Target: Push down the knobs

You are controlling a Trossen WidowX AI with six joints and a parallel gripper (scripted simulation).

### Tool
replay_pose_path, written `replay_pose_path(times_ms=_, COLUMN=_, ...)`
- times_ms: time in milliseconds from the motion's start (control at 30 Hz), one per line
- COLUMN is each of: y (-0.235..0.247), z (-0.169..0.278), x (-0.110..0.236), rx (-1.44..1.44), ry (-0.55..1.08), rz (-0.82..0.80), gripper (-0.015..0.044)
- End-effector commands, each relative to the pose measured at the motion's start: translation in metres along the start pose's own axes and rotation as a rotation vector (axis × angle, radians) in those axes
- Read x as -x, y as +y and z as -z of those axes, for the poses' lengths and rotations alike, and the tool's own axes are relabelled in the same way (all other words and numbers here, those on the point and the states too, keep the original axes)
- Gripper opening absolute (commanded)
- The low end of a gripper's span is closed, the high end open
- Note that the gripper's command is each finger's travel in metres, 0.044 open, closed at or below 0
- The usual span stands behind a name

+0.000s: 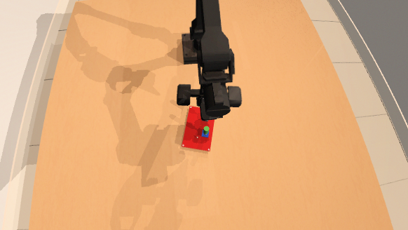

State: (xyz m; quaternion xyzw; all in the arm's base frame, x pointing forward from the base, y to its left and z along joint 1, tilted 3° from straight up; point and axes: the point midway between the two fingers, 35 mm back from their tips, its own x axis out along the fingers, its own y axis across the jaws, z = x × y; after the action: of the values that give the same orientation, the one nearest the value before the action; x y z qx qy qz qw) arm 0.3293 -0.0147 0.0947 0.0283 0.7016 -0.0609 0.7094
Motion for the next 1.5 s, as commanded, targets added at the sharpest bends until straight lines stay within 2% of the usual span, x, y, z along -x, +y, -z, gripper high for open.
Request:
replay_pose_path(times_ms=0, y=0.001, z=0.002, x=-0.007, rx=-0.004, ry=0.015, rz=-0.003, gripper=0.0000)
replay_pose_path(times_ms=633, y=0.001, z=0.003, x=-0.028, rx=-0.004, ry=0.015, rz=-0.003, gripper=0.0000)
replay_pose_path(times_ms=1467, y=0.001, z=0.003, x=-0.030, rx=-0.004, ry=0.015, rz=-0.003, gripper=0.0000)
